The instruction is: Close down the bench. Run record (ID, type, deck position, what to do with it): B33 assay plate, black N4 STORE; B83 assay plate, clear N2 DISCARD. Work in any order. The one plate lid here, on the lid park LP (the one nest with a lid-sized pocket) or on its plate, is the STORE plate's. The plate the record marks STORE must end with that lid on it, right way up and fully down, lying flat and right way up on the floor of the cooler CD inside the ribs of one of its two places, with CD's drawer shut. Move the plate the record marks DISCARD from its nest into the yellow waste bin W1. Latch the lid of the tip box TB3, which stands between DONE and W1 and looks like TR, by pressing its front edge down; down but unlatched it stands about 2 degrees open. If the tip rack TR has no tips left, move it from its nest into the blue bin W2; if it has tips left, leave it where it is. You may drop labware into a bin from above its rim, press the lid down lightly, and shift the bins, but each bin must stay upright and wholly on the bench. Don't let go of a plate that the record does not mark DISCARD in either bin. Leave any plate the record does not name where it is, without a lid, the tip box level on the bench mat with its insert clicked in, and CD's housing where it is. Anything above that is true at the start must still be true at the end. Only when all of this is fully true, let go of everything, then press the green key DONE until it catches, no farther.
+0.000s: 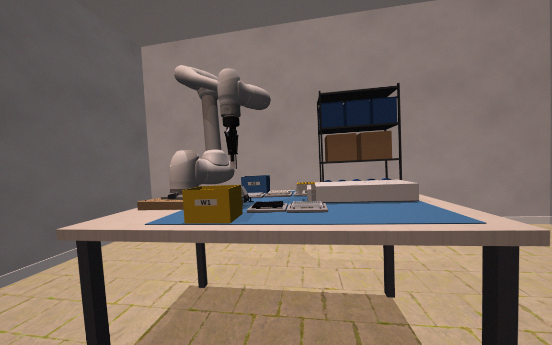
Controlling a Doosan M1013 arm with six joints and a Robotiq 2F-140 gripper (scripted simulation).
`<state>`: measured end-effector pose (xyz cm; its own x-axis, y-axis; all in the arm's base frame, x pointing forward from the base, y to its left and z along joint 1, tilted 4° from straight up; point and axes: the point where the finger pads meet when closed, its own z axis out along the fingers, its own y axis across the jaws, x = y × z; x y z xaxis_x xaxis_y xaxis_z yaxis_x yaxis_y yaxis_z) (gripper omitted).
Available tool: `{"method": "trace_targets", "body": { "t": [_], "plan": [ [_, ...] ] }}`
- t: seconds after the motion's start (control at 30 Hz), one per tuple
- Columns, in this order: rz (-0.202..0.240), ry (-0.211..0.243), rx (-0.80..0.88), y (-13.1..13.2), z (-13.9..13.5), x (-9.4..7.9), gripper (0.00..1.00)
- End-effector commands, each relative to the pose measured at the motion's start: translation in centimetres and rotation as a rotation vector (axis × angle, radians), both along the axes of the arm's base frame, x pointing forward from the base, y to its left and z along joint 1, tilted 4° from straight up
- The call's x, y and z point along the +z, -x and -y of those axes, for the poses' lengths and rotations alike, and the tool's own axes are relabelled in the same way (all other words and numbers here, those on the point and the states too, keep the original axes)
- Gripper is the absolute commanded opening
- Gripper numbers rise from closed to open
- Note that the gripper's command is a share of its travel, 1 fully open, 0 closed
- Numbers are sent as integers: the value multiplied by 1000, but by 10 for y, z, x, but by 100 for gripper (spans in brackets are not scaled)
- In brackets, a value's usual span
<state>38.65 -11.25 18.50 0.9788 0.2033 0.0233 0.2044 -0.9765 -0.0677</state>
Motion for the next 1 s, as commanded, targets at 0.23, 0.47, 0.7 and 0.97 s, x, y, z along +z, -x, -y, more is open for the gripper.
{"method": "trace_targets", "body": {
  "t": [0.23,0.47,0.7,0.97],
  "plan": [
    [0,0,0,0,0,0,0],
    [0,0,0,13,2,-15,0],
    [0,0,0,25,3,-31,0],
    [0,0,0,45,6,-56,0]
  ]
}}
